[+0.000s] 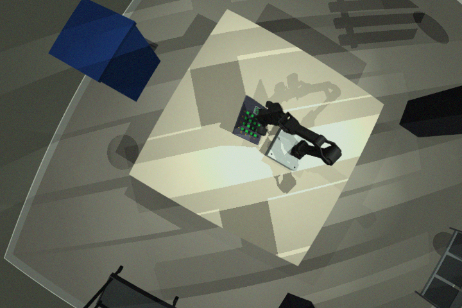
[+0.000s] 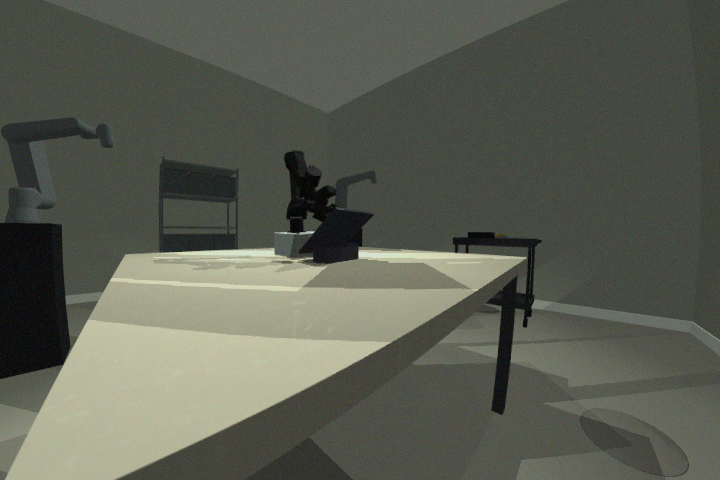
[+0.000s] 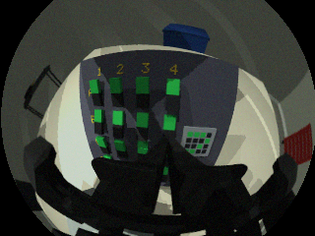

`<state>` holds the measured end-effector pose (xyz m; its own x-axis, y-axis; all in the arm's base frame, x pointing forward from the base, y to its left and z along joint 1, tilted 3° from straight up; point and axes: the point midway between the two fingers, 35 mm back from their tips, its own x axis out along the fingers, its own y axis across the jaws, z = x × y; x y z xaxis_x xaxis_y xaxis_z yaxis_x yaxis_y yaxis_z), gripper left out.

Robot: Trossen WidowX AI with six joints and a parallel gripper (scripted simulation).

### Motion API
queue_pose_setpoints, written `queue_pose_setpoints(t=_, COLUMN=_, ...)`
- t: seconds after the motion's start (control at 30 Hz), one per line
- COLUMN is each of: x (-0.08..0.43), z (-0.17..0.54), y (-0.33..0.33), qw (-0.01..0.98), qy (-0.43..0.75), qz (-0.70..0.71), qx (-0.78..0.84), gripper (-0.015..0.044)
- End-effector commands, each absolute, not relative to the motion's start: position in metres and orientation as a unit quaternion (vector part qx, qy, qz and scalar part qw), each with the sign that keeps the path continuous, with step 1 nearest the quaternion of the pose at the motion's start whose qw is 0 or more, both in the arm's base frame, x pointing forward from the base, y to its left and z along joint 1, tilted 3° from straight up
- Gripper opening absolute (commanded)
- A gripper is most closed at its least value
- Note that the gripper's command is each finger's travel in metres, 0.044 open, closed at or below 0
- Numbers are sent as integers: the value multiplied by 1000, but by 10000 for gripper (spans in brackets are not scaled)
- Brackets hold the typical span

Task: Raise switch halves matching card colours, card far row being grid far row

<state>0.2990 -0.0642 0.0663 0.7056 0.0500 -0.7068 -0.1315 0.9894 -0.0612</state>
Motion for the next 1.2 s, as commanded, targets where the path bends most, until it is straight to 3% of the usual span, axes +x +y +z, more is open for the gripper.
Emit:
queue_pose_setpoints(t=0.0, x=299, z=66, y=-65, qw=922, qy=381, qz=47, qx=-52, gripper=0)
queue_pose_setpoints(t=1.17, x=302, z=62, y=-65, qw=922, qy=381, qz=47, qx=-52, gripper=0)
